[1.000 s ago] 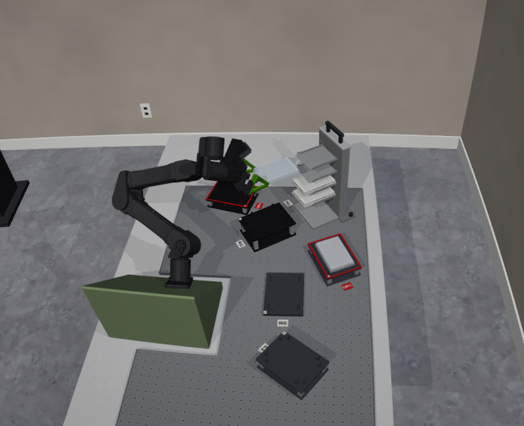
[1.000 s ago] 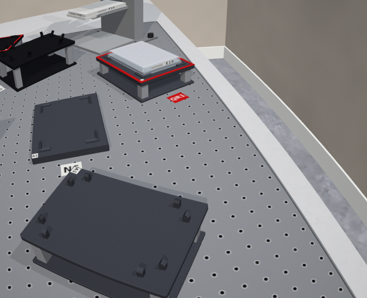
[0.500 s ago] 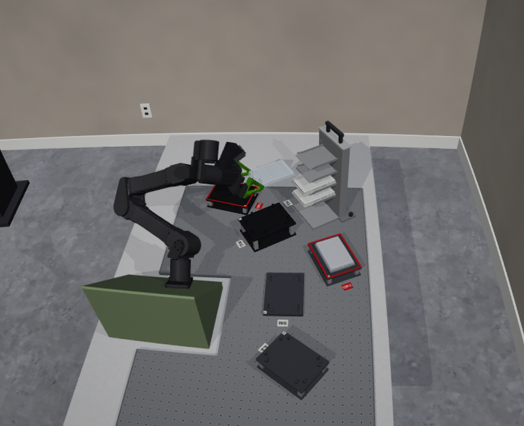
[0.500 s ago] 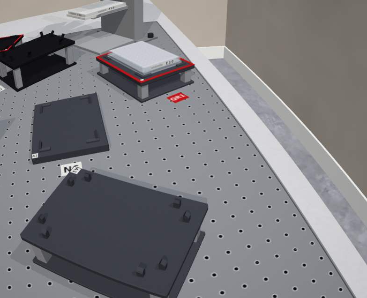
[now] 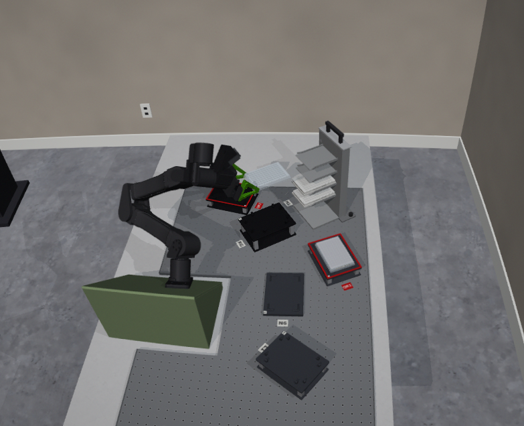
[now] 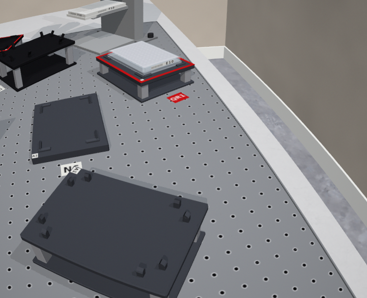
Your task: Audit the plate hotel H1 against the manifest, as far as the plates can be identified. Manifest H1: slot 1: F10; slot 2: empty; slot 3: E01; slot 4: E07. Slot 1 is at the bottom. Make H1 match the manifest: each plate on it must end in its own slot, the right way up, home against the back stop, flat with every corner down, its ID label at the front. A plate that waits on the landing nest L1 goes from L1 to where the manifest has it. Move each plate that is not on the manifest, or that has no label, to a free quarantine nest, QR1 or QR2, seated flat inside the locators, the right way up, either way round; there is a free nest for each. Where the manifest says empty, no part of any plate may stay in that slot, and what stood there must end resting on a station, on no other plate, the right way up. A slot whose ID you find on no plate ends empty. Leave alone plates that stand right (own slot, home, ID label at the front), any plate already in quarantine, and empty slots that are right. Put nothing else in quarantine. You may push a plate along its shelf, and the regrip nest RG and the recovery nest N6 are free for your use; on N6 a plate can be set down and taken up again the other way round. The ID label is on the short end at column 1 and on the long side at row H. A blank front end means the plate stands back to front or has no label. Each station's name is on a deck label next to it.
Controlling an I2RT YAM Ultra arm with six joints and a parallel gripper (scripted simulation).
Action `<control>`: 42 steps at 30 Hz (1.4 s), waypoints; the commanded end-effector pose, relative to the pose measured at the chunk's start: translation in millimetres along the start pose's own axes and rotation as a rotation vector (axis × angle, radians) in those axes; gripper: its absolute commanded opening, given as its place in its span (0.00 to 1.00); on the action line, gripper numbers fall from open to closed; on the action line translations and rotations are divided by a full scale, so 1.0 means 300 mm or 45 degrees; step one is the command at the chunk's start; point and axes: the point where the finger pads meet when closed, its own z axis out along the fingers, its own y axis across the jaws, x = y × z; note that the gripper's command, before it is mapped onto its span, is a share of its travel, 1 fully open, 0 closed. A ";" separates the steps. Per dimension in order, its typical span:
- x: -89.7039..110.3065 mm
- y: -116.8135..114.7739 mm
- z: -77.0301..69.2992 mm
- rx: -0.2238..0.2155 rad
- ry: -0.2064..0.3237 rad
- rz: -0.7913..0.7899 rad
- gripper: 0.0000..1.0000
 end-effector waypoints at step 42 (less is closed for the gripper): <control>0.058 0.011 0.017 -0.012 0.002 -0.011 0.86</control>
